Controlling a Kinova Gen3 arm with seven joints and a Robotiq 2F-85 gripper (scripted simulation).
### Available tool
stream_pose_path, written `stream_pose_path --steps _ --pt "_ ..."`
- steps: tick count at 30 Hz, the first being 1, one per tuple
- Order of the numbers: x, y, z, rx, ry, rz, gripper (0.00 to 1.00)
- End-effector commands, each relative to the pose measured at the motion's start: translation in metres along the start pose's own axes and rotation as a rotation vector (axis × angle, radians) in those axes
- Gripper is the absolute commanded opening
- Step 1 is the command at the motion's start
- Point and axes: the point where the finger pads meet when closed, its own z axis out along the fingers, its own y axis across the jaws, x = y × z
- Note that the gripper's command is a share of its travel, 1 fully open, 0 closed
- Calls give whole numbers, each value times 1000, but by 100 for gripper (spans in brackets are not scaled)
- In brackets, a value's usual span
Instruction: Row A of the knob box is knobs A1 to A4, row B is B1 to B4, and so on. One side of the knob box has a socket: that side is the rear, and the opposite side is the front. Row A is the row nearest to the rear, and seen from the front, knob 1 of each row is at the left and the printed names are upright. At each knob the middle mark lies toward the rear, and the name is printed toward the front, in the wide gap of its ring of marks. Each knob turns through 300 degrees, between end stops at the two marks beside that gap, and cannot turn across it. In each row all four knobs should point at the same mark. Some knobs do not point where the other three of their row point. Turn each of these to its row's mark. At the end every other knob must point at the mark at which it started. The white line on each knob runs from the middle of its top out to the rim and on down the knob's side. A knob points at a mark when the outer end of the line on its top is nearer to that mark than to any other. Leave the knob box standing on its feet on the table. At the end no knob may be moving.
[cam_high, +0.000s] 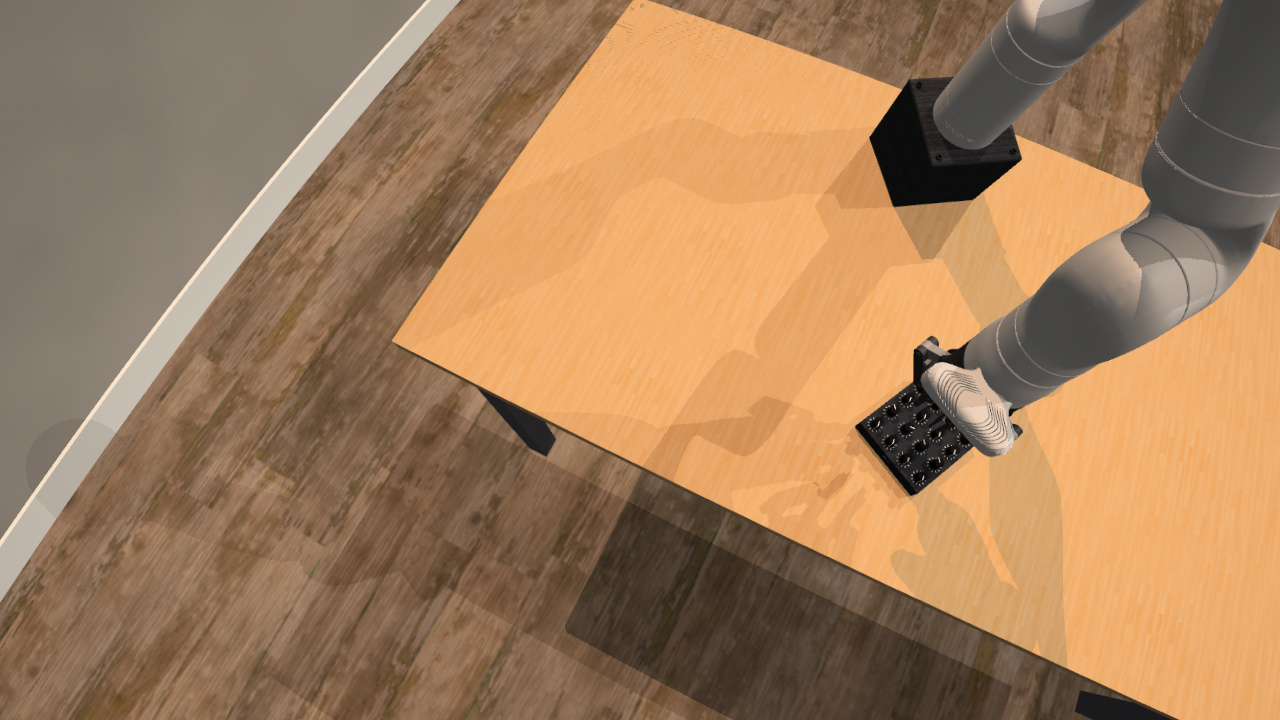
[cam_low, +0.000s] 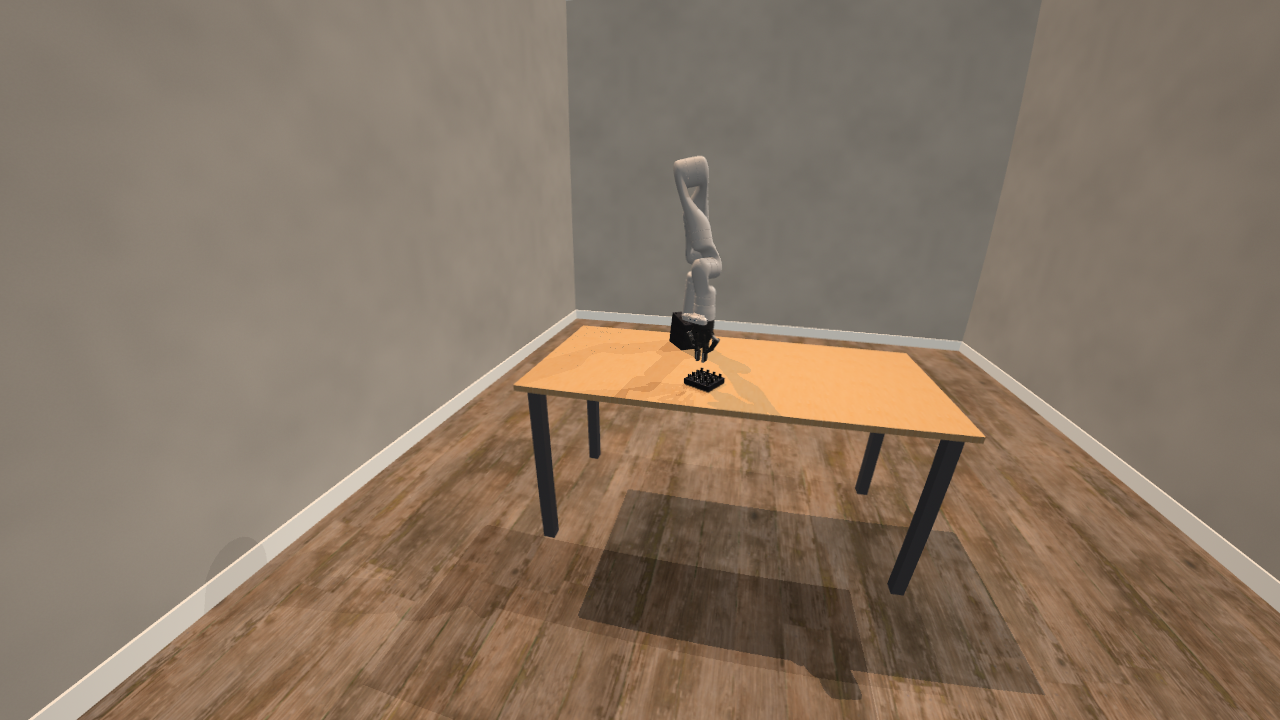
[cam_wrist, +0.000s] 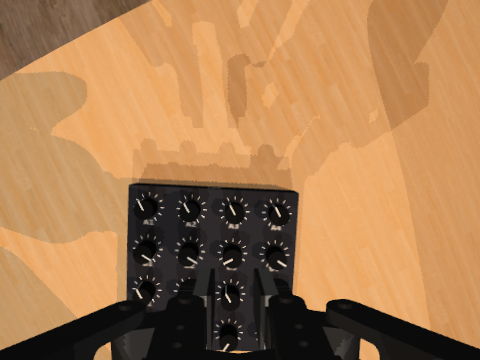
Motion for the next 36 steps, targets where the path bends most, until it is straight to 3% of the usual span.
stream_pose_path --steps 1,22,36 --pt "0 0 0 1 1 0 19" --pt "0 0 4 1 1 0 19" --pt "1 0 21 1 1 0 19"
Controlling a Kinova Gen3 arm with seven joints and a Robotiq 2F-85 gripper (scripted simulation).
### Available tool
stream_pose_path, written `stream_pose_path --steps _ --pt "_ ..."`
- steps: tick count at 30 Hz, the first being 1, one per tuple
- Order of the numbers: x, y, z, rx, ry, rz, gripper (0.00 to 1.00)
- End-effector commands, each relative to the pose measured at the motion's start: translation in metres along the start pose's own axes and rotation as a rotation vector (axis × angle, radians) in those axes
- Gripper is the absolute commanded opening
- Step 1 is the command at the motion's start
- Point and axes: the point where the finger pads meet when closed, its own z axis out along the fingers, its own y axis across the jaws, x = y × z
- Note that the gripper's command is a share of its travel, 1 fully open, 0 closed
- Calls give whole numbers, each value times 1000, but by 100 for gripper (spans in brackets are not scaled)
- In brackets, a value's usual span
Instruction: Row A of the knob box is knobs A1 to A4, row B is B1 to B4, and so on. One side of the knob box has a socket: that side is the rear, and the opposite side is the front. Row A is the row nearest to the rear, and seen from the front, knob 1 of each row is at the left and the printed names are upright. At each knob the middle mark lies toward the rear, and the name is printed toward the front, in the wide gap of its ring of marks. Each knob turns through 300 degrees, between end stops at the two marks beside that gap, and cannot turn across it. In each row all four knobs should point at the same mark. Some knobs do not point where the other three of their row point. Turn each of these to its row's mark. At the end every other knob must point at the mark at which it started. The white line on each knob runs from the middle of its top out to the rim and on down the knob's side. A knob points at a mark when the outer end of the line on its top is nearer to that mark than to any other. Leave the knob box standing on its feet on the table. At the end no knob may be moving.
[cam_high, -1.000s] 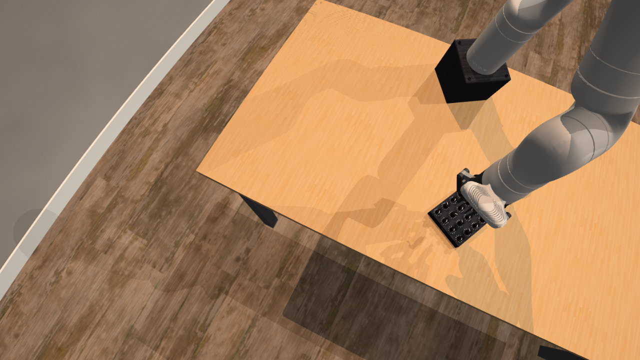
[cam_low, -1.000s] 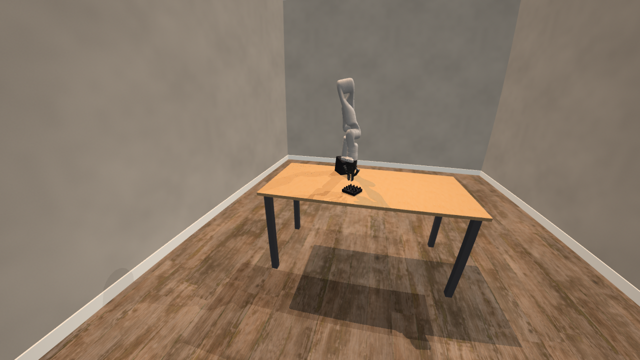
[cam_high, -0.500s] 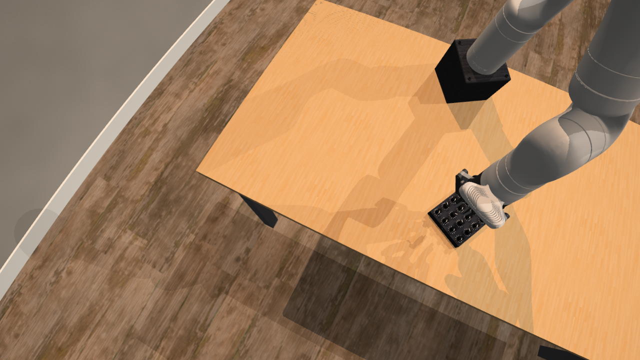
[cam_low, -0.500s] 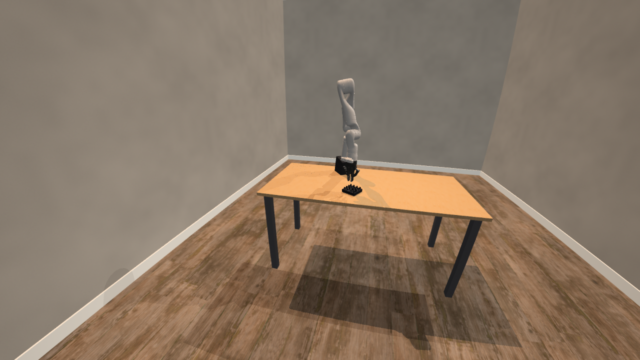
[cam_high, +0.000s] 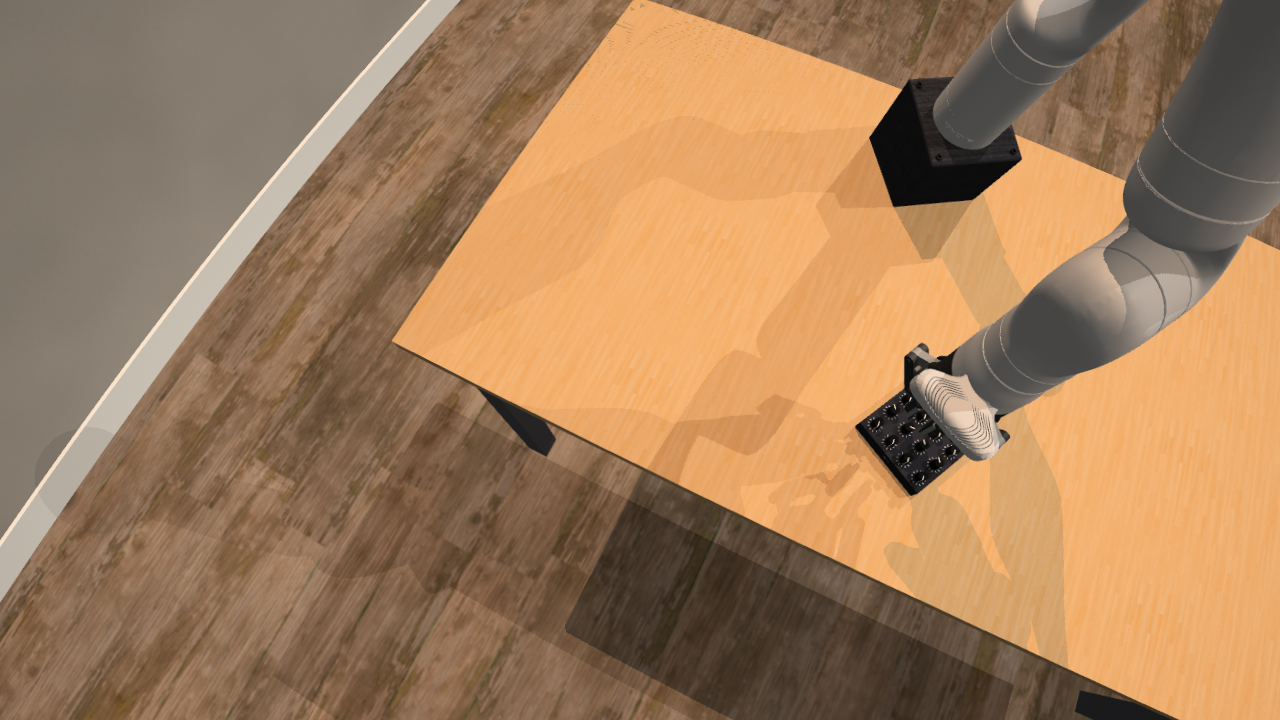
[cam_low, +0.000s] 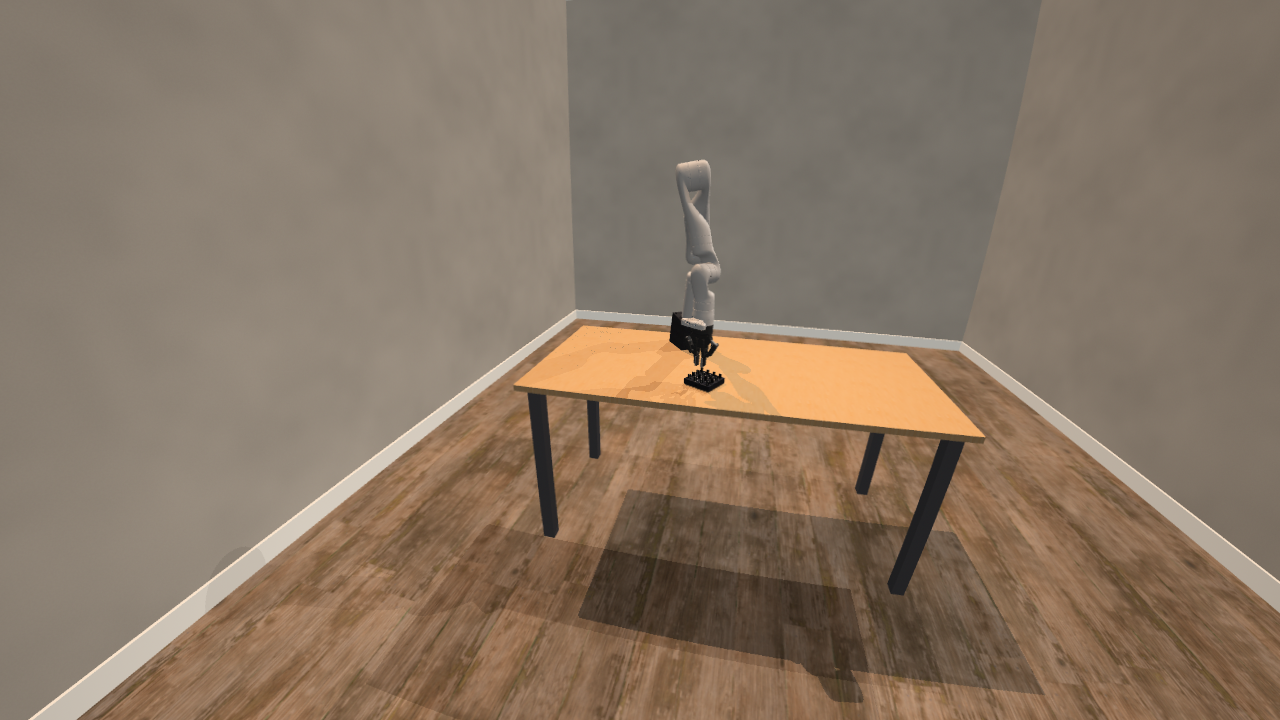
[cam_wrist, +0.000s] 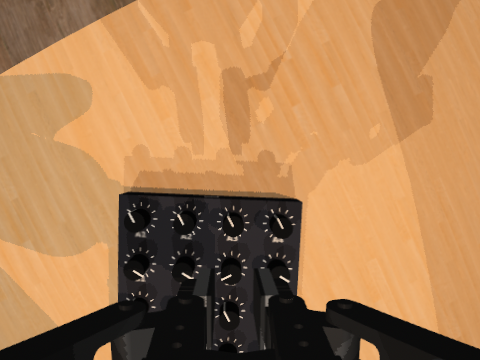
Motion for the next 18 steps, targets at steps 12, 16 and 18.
stream_pose_path --steps 12,16,18 --pt "-3 -1 16 -2 -5 -6 19" --pt "-3 -1 20 -2 -5 -6 19" --pt "-3 -1 22 -2 -5 -6 19"
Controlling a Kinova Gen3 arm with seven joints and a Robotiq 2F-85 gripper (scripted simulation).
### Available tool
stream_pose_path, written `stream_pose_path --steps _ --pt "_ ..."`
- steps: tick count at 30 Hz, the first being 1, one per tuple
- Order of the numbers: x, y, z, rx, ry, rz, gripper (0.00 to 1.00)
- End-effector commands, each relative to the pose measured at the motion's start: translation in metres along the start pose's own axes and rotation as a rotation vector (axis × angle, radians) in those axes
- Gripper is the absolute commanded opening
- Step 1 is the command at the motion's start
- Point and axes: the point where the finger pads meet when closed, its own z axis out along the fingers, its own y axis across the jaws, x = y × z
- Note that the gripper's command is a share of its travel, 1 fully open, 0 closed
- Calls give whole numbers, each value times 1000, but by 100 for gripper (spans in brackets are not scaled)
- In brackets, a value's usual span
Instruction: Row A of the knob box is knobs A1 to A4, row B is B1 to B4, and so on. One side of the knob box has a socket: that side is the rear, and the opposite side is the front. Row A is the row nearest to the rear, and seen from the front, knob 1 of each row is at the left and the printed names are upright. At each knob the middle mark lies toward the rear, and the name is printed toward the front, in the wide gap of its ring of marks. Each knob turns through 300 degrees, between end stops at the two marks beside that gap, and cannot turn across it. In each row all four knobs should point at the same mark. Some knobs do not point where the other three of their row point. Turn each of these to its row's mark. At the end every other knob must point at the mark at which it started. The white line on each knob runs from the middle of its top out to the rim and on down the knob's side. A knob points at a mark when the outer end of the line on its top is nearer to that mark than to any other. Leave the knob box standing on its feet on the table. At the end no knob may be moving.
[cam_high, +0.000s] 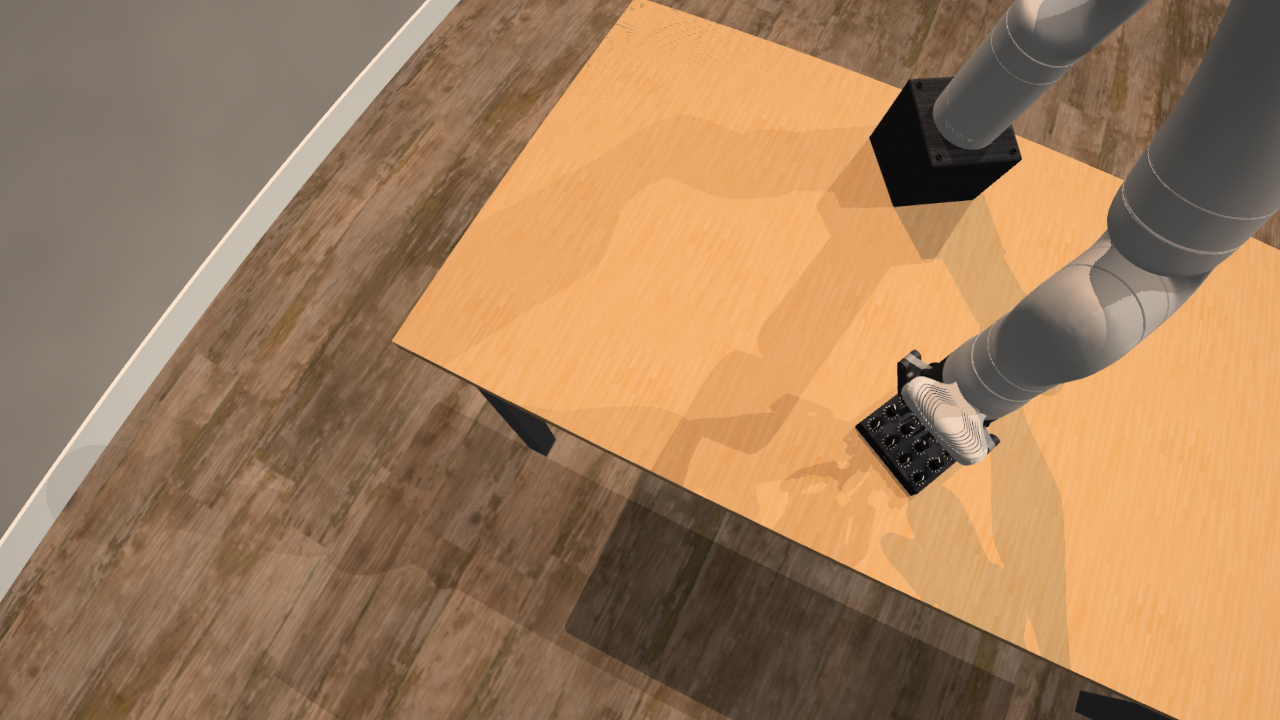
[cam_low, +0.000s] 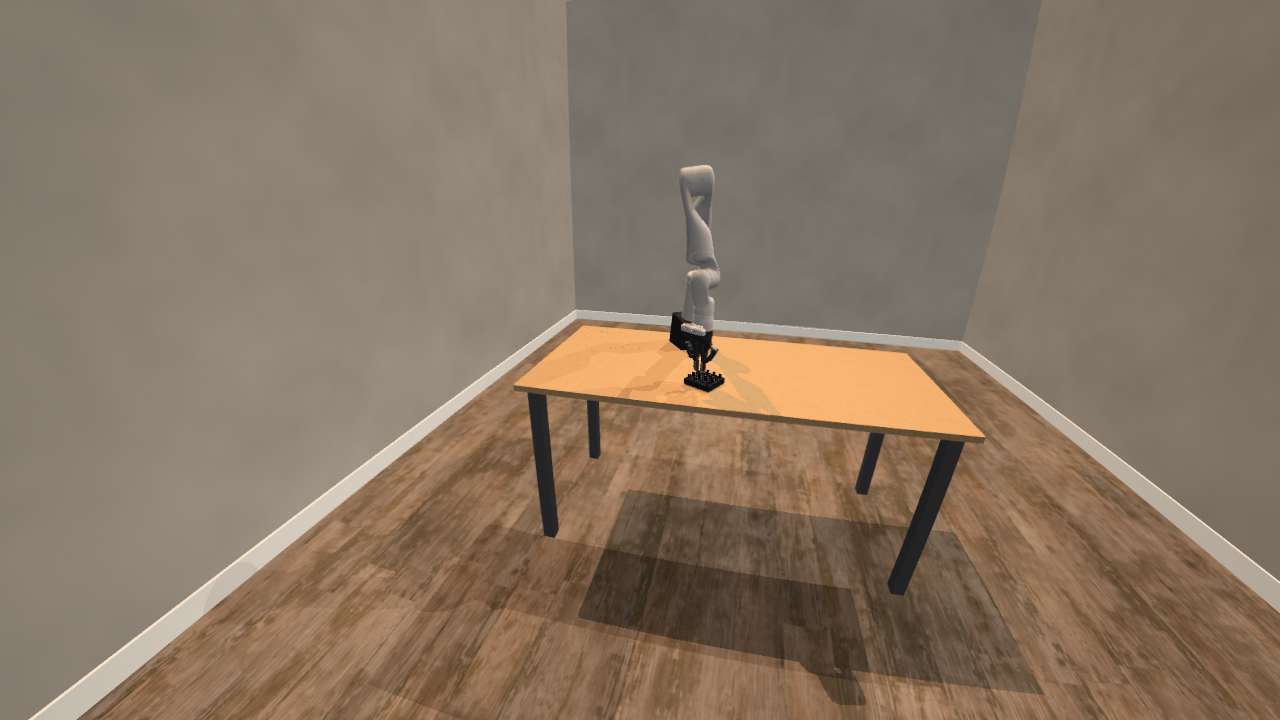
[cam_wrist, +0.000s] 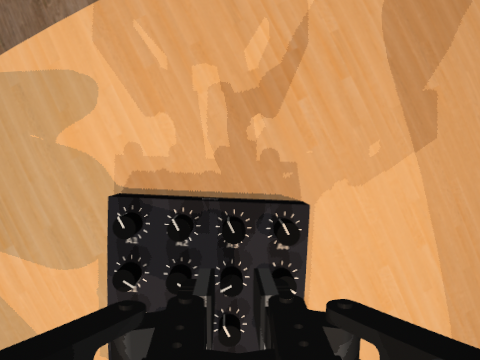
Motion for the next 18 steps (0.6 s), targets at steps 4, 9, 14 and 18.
stream_pose_path --steps 4,9,14,18 --pt "-2 -1 4 -1 -4 -6 19" --pt "-2 -1 6 -1 -4 -6 19" --pt "-2 -1 7 -1 -4 -6 19" --pt "-3 -1 7 -1 -4 -6 19"
